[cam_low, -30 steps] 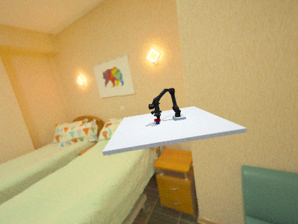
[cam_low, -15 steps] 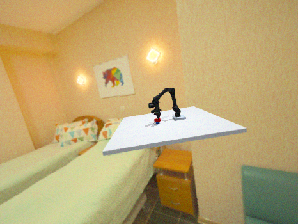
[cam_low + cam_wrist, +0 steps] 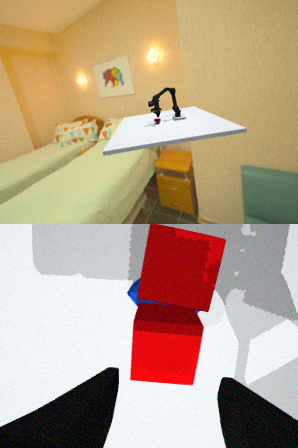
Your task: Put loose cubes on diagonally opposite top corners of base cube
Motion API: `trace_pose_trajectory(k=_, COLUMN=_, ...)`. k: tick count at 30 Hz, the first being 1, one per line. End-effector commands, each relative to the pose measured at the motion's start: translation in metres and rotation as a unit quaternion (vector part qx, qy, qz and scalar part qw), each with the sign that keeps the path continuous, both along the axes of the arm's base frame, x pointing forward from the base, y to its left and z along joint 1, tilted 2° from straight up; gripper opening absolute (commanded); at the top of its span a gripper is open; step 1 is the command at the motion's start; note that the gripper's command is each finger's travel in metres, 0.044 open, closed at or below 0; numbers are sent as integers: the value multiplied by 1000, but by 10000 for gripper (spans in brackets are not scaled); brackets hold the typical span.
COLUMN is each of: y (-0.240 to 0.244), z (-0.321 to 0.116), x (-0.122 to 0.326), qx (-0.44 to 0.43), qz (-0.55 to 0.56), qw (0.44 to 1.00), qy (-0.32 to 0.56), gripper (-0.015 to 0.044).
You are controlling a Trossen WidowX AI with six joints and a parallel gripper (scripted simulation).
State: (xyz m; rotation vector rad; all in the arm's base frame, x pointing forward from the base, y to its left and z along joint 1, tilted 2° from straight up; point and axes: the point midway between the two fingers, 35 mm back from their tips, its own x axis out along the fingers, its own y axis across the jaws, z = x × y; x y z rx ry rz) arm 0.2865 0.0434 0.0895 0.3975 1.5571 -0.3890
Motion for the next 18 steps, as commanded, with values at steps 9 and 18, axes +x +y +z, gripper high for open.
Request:
trace_pose_trajectory(k=9, y=0, z=19, x=3, qx=1, qz=1, qw=1000, qy=-5, gripper=205)
trace_pose_trajectory(k=18, y=0, z=29, x=3, qx=1, qz=1, qw=1000, qy=-5, gripper=205)
